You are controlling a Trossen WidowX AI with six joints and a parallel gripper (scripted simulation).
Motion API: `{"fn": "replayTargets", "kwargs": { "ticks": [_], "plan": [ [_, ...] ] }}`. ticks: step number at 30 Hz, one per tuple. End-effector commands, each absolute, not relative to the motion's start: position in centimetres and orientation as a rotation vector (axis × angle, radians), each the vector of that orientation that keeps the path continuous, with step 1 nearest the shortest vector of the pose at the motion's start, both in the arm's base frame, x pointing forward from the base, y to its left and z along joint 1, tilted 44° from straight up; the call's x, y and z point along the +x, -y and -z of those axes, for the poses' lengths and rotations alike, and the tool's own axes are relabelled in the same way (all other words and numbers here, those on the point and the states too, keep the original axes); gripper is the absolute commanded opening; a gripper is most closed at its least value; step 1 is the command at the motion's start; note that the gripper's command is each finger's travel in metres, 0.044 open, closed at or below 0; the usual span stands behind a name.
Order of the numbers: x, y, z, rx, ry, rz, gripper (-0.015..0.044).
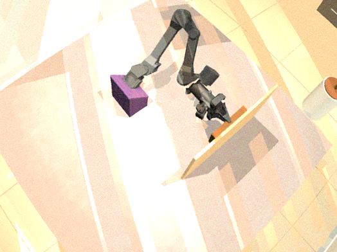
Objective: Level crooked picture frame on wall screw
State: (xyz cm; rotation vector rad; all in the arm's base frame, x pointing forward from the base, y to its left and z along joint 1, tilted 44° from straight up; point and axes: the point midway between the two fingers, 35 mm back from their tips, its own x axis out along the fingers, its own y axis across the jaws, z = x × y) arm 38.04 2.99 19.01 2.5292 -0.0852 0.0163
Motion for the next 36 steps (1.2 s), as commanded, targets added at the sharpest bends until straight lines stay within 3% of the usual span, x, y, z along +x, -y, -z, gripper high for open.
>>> {"fn": "replayTargets", "kwargs": {
  "ticks": [1,33,36],
  "plan": [
    [38.04,-3.03,-19.02,2.49,0.085,-0.016,0.0],
    [38.04,-3.06,-19.05,2.329,0.084,-0.006,0.0],
    [38.03,-3.03,-19.05,2.343,0.084,-0.008,0.0079]
  ]
}}
